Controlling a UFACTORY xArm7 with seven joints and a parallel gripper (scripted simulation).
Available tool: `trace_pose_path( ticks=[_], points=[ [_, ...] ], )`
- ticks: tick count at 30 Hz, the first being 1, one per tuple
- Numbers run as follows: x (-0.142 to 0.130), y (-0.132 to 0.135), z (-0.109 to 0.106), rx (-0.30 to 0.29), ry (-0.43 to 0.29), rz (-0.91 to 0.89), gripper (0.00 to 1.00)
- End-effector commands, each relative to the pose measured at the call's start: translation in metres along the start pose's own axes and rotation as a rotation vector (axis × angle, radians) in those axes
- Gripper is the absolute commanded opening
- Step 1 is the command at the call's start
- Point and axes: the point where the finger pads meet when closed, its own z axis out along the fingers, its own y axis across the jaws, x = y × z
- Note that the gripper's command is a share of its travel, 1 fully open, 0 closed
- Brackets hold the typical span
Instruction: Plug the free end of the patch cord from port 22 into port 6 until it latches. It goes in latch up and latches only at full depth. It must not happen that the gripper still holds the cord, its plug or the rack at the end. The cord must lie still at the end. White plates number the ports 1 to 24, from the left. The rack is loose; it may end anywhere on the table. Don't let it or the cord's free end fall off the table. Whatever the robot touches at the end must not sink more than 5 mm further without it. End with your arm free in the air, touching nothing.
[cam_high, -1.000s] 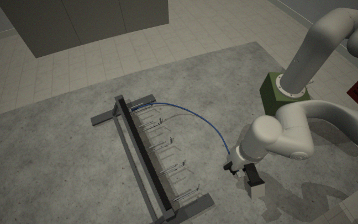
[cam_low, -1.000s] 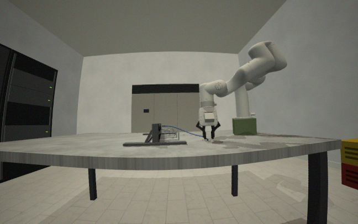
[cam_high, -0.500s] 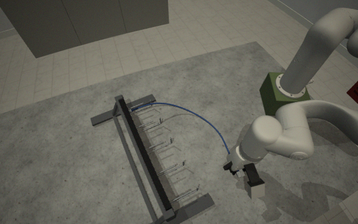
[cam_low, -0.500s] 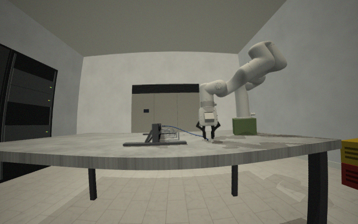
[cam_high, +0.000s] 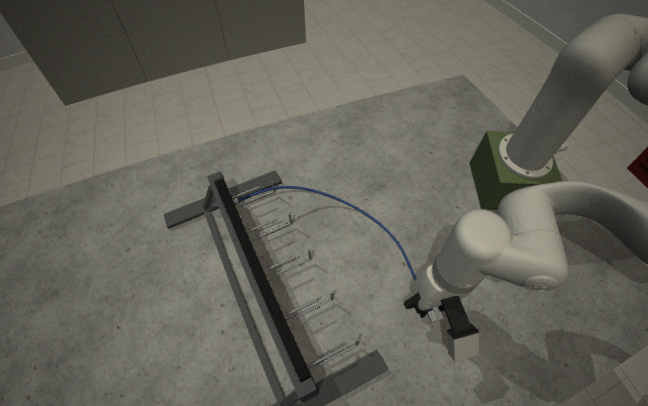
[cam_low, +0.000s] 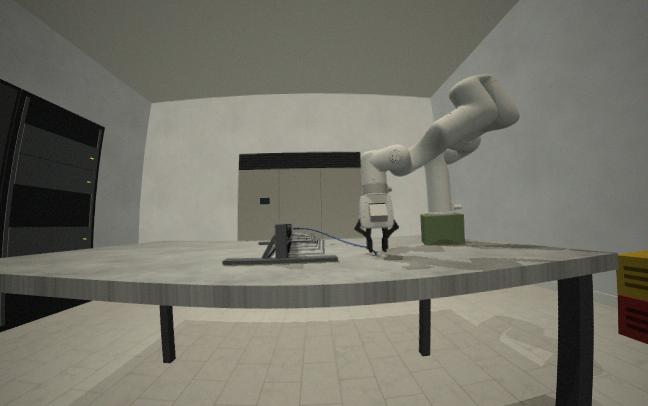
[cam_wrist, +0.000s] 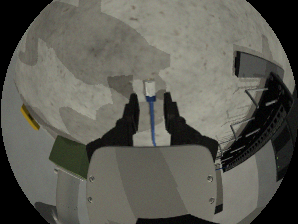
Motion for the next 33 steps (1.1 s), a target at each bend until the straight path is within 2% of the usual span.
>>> trace_pose_path(
  ticks=[1,33],
  points=[
    [0.0005,0.0011,-0.0012,-0.003,0.002,0.001,0.38],
    [0.0005,0.0011,0.0026,-0.003,0.002,0.001,0.38]
  ],
)
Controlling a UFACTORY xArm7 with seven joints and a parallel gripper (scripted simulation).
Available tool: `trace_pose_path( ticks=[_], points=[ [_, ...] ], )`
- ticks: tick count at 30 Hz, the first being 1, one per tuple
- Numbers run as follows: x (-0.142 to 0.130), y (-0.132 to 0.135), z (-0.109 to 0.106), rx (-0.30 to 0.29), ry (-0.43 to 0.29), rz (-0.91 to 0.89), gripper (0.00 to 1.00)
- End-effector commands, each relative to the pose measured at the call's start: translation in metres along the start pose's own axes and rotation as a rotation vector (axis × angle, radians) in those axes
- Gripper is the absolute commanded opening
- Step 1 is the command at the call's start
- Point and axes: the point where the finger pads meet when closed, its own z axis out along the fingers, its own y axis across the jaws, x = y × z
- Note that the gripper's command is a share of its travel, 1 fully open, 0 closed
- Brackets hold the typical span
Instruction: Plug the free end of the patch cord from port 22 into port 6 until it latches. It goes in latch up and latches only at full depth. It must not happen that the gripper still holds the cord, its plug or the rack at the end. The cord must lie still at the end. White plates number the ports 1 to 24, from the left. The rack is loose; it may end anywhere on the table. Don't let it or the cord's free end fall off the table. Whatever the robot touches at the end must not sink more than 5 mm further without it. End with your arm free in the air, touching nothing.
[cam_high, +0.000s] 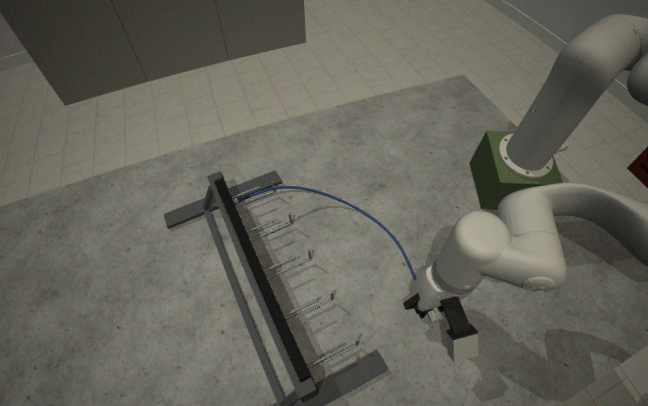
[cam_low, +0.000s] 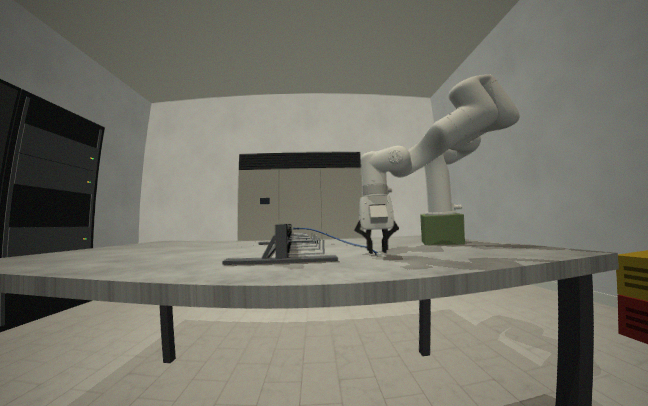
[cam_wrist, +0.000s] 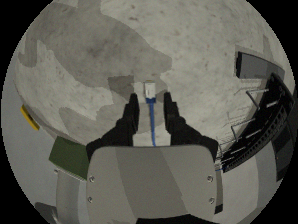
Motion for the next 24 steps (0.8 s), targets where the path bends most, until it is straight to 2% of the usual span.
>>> trace_pose_path(
  ticks=[1,24],
  points=[
    [0.0005,0.0011,-0.0005,-0.003,0.002,0.001,0.38],
    [0.0005,0.0011,0.0056,-0.003,0.002,0.001,0.38]
  ],
)
